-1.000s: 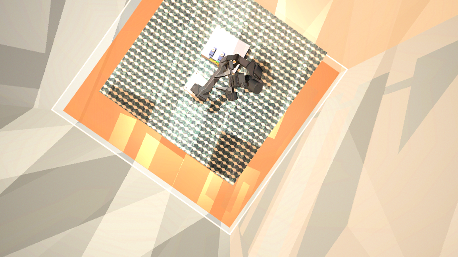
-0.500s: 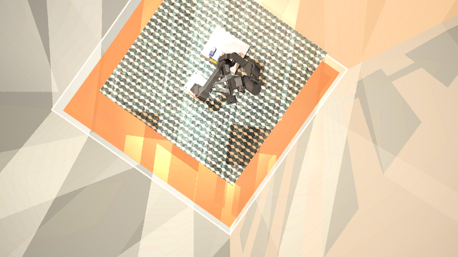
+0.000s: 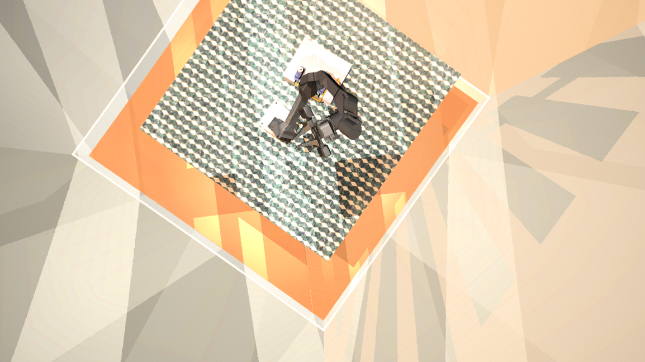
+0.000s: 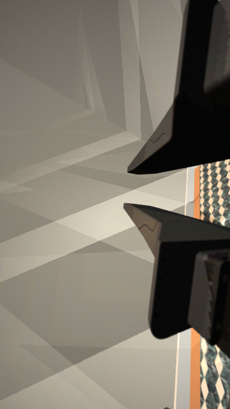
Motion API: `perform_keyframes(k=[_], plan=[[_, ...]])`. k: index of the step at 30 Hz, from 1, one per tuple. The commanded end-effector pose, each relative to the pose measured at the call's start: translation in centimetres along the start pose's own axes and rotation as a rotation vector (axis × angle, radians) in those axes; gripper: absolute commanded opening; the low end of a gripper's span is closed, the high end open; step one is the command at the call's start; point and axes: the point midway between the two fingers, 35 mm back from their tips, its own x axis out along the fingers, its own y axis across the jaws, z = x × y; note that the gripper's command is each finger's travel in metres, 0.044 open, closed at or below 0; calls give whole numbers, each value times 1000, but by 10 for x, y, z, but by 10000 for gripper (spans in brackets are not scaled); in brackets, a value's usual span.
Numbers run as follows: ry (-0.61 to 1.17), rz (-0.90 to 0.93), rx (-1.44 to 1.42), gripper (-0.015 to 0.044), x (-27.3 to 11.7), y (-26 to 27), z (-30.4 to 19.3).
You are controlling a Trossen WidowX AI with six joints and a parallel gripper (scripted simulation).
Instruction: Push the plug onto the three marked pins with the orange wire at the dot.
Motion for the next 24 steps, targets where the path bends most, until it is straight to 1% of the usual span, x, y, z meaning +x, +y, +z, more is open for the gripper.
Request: perform_keyframes(k=[1, 14, 24], plan=[[32, 71, -18, 115, 9, 12, -3], [98, 247, -23, 115, 24, 45, -9], [129, 334, -23, 115, 28, 61, -12]])
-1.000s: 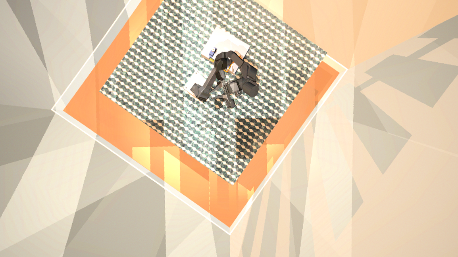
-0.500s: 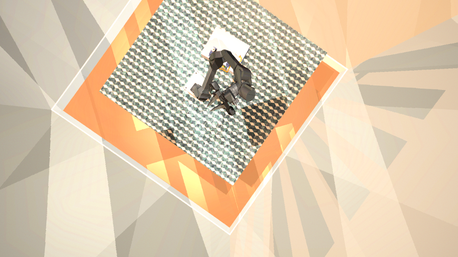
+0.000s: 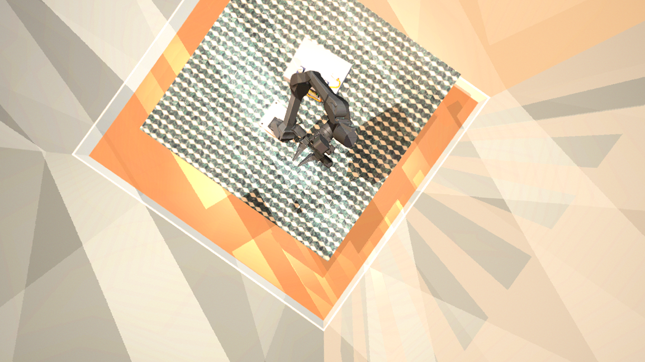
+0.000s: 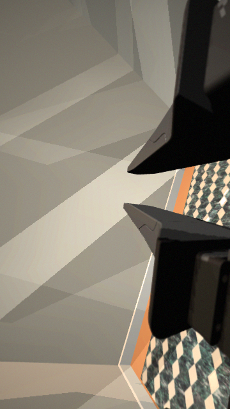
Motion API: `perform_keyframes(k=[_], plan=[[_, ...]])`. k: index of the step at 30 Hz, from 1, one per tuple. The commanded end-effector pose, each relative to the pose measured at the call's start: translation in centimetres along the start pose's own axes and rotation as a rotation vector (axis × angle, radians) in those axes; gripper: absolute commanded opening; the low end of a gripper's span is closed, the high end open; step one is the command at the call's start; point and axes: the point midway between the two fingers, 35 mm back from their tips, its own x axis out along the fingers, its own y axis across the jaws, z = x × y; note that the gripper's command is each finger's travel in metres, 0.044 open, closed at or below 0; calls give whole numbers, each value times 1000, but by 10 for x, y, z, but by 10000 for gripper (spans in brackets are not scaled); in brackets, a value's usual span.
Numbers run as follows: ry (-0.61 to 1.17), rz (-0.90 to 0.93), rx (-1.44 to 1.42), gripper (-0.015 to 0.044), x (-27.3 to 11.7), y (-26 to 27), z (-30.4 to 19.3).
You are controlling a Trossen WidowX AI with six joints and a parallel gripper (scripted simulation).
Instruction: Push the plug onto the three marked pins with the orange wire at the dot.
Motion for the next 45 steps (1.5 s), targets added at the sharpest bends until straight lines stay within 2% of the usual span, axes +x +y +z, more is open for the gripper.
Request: perform_keyframes(k=[1, 26, 45], plan=[[22, 50, -12, 115, 5, 9, -2], [120, 320, -60, 115, 21, 53, -14], [223, 637, -128, 115, 24, 116, -37]])
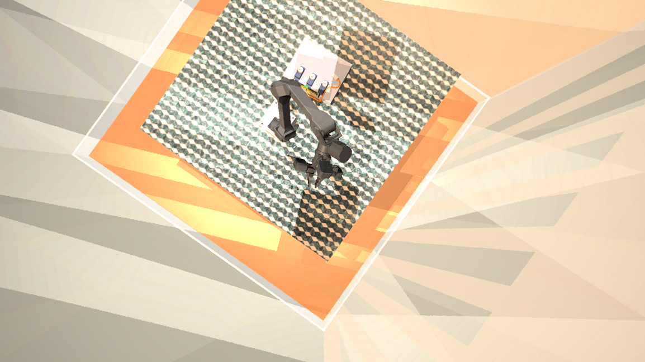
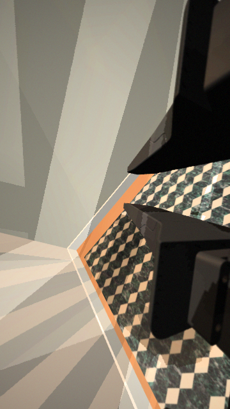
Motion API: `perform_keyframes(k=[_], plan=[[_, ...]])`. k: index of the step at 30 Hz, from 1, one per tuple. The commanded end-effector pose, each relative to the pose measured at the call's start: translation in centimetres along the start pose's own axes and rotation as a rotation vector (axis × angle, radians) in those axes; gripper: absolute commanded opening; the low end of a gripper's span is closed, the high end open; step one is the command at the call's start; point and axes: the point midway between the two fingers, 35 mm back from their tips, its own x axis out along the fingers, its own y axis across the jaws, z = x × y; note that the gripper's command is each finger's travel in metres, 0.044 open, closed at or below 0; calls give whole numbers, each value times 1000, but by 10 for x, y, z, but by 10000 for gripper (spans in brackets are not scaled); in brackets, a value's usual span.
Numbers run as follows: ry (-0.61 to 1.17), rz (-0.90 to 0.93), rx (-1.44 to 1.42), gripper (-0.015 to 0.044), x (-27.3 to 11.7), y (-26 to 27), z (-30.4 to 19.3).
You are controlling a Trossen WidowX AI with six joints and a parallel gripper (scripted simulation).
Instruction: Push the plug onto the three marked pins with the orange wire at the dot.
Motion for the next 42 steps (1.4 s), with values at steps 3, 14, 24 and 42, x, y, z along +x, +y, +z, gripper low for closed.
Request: perform_keyframes(k=[3, 14, 24, 42], plan=[[39, 107, -27, 115, 13, 21, -8], [96, 313, -65, 115, 25, 61, -22], [145, 504, -95, 115, 26, 101, -39], [231, 843, -136, 115, 3, 166, -74]])
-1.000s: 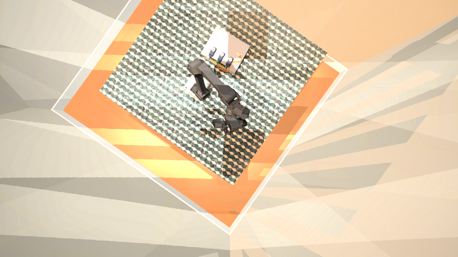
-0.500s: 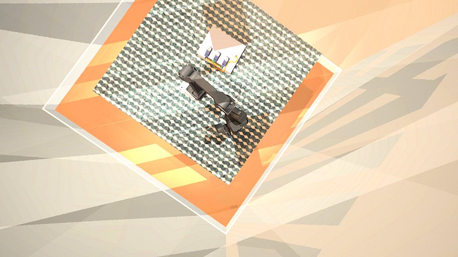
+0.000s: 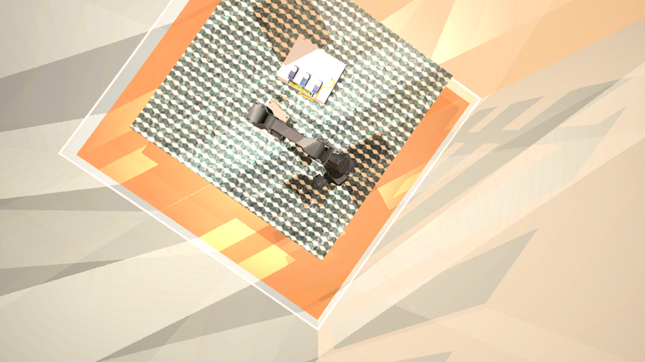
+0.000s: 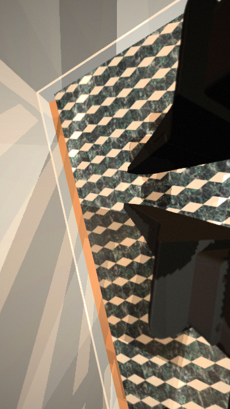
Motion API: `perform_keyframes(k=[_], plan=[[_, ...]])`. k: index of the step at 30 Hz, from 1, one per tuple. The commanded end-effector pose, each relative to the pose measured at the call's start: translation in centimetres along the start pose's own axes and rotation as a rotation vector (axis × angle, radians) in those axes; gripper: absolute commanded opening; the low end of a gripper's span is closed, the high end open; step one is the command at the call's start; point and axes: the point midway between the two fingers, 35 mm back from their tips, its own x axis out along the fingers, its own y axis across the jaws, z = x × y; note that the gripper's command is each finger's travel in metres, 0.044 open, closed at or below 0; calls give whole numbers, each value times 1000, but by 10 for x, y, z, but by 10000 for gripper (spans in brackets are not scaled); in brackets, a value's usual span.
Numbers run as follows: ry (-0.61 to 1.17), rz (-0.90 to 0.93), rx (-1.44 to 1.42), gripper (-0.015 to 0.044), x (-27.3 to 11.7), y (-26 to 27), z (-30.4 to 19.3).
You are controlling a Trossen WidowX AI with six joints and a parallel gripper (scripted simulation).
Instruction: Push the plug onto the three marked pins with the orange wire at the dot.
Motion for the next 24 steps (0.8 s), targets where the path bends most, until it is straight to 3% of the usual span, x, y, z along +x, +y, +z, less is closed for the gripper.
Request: perform_keyframes(k=[1, 24], plan=[[24, 73, -18, 115, 7, 15, -9], [116, 512, -76, 115, 8, 111, -54]])
